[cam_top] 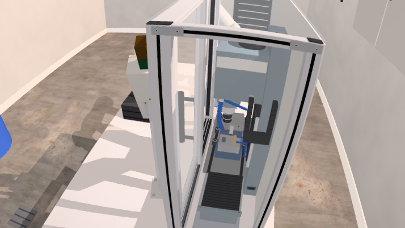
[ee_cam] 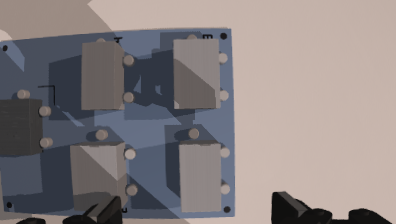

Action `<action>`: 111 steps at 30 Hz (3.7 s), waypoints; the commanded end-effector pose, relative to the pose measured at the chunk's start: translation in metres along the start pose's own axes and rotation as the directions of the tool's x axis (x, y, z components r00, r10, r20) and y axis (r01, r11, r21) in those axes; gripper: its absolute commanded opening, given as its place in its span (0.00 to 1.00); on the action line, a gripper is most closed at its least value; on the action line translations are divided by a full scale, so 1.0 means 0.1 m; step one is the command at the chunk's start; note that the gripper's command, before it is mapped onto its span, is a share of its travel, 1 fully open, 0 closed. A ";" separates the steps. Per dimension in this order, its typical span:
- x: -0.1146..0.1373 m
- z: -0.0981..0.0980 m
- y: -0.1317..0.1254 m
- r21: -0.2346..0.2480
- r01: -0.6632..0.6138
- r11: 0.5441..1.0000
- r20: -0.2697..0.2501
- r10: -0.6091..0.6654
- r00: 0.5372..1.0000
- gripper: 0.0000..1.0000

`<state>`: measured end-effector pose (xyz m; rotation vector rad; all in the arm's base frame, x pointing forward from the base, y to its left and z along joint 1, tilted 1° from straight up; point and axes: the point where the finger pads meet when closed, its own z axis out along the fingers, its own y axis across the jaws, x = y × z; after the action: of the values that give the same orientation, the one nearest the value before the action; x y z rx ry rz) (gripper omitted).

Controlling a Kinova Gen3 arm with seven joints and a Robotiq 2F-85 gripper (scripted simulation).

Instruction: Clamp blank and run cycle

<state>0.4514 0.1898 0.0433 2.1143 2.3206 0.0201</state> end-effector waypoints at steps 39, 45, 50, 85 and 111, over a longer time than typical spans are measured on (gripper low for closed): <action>0.00 0.59 0.05 0.001 0.000 1.000 -0.001 0.000 1.000 1.00; 0.00 0.63 0.05 0.001 0.000 1.000 -0.001 0.000 1.000 1.00; 0.00 0.69 0.05 0.001 0.000 1.000 -0.001 0.000 1.000 1.00; 0.00 0.79 0.05 0.001 0.000 1.000 -0.001 0.000 1.000 1.00; 0.00 0.84 0.05 0.001 0.000 1.000 -0.001 0.000 1.000 1.00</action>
<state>0.4568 0.1905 -0.0417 2.1155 2.3227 0.0168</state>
